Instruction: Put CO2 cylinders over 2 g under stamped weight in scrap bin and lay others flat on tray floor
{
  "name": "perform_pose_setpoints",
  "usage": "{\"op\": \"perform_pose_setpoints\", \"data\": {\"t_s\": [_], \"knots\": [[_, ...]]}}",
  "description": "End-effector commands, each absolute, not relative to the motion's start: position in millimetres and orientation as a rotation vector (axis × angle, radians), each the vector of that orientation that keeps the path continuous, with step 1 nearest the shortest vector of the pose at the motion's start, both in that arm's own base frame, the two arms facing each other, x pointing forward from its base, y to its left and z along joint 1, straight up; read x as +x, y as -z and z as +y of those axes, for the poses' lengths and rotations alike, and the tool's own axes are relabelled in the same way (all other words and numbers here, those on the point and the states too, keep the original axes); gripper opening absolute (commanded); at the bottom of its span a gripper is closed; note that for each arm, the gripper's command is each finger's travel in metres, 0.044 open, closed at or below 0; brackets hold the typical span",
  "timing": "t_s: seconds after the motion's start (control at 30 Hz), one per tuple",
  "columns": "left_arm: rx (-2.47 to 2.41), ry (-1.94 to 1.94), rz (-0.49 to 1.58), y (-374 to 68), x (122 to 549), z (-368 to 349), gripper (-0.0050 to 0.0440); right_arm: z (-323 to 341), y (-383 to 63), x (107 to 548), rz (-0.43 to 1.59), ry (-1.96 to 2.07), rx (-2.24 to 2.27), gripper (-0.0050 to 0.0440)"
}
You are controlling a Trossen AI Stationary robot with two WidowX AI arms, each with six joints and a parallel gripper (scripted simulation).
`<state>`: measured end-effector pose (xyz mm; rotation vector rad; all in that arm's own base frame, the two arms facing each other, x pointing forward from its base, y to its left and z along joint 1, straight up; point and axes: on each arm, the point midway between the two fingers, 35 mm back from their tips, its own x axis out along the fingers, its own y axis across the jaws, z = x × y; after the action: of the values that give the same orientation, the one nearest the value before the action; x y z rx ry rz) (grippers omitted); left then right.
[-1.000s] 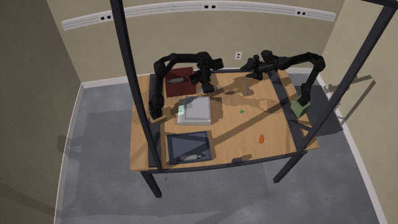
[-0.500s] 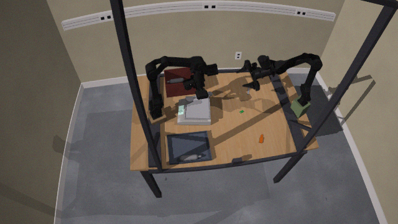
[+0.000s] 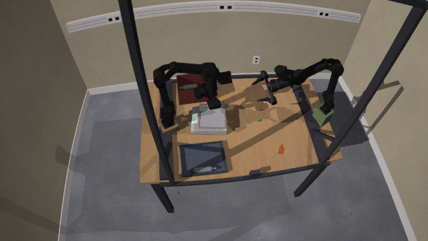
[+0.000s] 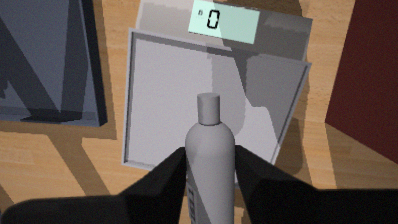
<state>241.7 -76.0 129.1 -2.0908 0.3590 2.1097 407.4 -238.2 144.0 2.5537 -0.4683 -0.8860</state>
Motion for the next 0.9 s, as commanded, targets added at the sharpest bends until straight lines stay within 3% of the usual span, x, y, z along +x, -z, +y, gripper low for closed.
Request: {"op": "perform_pose_setpoints", "data": {"t_s": [0.0,0.43,0.87], "knots": [[-2.091,-2.087,0.38,-131,240,-77,-0.005,-235,-154,419,-0.54,0.834,2.668,0.044],[-1.697,-1.644,0.834,-137,243,-79,-0.005,-213,-143,443,-0.703,0.788,3.057,0.044],[-1.559,-1.522,0.946,-135,239,-80,-0.005,-212,-142,443,-0.707,0.791,3.07,0.044]]}}
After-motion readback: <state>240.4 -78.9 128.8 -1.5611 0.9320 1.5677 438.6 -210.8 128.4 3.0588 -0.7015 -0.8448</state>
